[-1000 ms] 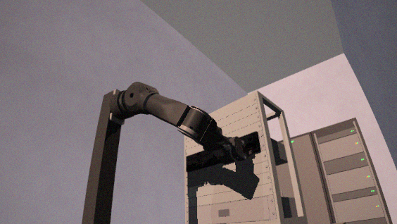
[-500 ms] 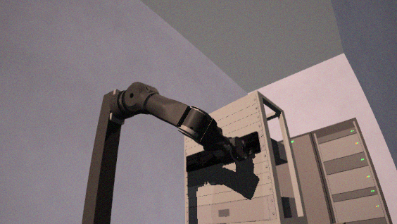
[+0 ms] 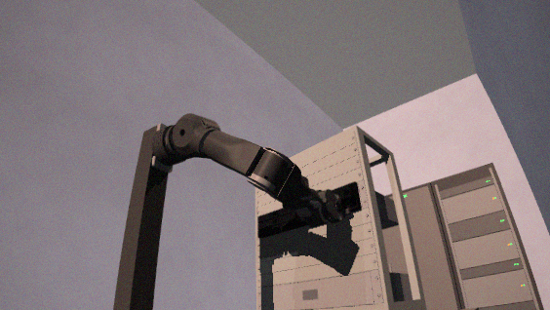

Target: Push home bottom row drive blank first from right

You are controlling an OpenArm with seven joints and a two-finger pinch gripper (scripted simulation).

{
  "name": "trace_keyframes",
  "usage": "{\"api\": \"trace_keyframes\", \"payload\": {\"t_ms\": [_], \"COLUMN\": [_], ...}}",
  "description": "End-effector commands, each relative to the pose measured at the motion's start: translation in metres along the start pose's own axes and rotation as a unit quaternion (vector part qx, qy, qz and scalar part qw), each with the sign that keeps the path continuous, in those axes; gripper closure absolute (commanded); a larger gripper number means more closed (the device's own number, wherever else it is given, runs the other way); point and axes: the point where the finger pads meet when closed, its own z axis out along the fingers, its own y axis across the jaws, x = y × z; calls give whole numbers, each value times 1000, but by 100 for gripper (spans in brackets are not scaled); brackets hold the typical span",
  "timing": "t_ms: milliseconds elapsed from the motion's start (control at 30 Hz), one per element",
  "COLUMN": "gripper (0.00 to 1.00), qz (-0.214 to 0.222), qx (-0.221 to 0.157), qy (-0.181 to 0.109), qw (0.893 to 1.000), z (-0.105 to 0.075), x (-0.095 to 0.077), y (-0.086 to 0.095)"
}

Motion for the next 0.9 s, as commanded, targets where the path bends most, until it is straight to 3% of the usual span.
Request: {"api": "trace_keyframes", "payload": {"t_ms": [0,867], "gripper": [100,100], "qz": [3,3], "qx": [5,5], "qy": [11,11], "qw": [1000,1000], "z": [1,5], "x": [6,7], "y": [-3,-4]}}
